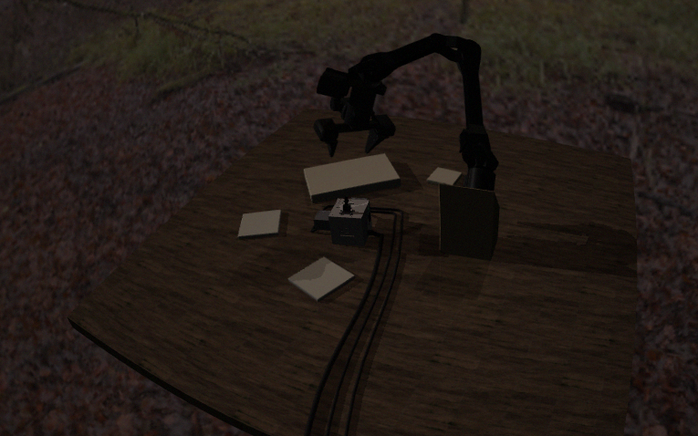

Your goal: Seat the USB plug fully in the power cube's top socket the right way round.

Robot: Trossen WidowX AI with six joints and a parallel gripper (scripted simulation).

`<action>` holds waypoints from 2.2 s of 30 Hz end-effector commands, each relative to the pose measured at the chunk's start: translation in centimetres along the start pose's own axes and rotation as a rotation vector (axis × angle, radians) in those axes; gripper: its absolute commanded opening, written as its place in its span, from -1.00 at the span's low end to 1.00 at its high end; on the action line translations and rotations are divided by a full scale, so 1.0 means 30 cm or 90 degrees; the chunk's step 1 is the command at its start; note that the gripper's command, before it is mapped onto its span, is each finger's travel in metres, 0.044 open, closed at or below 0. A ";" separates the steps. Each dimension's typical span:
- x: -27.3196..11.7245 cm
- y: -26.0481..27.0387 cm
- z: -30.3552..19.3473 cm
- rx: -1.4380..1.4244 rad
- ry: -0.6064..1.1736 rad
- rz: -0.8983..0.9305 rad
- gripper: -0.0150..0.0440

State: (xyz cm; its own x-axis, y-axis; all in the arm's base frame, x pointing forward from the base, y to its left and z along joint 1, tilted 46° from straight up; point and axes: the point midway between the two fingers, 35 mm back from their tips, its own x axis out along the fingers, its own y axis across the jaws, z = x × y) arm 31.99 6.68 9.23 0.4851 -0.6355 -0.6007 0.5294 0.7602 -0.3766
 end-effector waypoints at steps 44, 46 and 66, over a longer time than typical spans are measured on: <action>0.036 0.193 -0.353 0.390 0.152 -0.174 1.00; 0.042 0.192 -0.356 0.390 0.152 -0.174 1.00; 0.092 0.182 -0.372 0.390 0.152 -0.174 1.00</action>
State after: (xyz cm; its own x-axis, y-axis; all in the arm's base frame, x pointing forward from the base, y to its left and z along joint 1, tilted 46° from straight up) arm 28.43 10.71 -2.23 0.1453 -0.6897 -0.7094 0.9429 0.3137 -0.1119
